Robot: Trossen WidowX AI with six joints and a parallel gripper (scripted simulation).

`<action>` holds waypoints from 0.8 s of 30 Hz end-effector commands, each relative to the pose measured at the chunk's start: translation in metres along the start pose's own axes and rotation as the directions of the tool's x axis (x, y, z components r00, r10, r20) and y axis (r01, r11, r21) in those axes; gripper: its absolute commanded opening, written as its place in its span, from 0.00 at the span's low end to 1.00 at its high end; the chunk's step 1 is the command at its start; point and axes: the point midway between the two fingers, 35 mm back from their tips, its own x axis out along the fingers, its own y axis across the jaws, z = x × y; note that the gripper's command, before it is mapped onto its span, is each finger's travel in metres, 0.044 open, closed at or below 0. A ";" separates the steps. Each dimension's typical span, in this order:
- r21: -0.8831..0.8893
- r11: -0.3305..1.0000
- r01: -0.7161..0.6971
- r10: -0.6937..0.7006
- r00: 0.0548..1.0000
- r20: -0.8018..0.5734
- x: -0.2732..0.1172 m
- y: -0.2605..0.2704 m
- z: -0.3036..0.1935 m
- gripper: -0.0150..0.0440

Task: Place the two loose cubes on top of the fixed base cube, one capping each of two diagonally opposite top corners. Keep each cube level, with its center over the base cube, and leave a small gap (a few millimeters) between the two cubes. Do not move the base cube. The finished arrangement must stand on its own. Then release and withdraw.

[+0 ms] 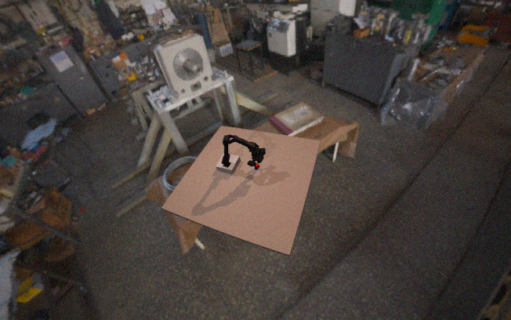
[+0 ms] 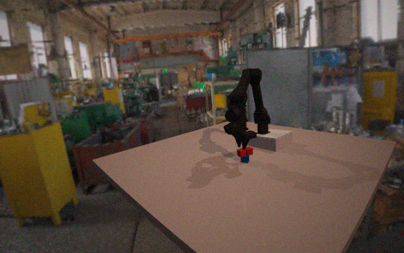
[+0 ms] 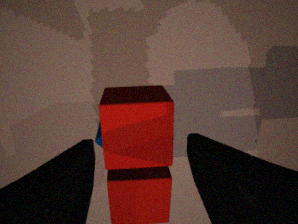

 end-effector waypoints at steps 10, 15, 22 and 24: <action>0.003 1.000 -0.005 0.005 1.000 0.007 -0.020 0.001 0.001 0.60; 0.003 1.000 -0.005 0.005 1.000 0.007 -0.027 0.001 0.001 0.60; 0.003 1.000 -0.005 0.005 1.000 0.007 -0.036 0.001 0.001 0.60; 0.003 1.000 -0.005 0.005 1.000 0.007 -0.039 0.001 0.001 0.60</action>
